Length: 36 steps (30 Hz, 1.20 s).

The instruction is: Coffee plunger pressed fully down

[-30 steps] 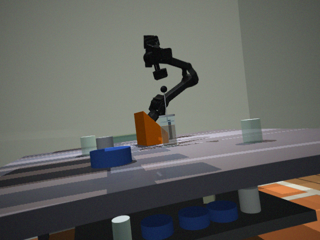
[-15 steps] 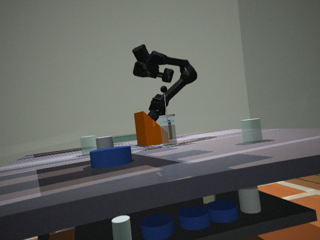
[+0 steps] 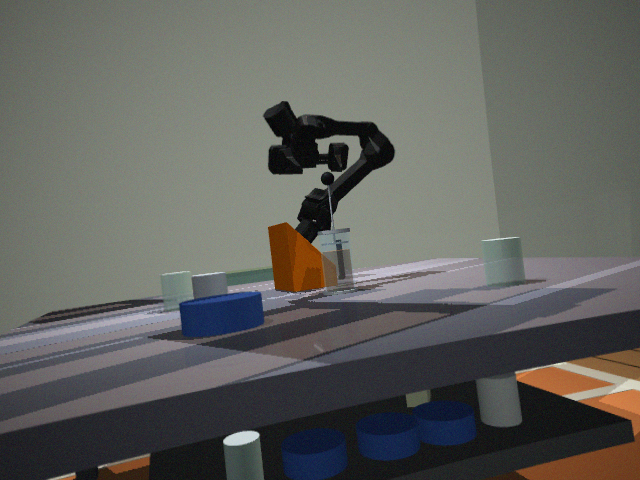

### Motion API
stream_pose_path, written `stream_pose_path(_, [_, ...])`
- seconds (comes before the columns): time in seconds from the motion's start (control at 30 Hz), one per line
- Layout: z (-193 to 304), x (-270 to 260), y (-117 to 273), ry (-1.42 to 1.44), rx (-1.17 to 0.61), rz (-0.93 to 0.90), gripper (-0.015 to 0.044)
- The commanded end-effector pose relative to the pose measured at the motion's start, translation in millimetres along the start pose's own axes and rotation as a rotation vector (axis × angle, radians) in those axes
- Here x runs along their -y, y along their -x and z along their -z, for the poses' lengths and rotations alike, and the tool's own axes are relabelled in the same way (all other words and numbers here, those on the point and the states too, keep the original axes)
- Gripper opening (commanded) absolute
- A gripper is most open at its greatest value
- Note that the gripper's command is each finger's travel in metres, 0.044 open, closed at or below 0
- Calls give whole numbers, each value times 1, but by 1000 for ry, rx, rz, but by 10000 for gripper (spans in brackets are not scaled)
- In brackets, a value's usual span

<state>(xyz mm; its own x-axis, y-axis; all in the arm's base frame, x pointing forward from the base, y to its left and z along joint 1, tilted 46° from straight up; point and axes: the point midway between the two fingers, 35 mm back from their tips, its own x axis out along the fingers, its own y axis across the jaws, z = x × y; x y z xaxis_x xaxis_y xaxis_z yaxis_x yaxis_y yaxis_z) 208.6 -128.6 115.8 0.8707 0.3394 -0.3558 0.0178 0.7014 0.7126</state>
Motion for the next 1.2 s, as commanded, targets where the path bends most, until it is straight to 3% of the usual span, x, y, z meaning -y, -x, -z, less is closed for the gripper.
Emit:
stream_pose_path(0.0, [1,1,-4,-6,-5,4,440])
stream_pose_path(0.8, [1,-1,-39,-6,0,0,440])
stream_pose_path(1.17, [1,-1,-39,-6,0,0,151])
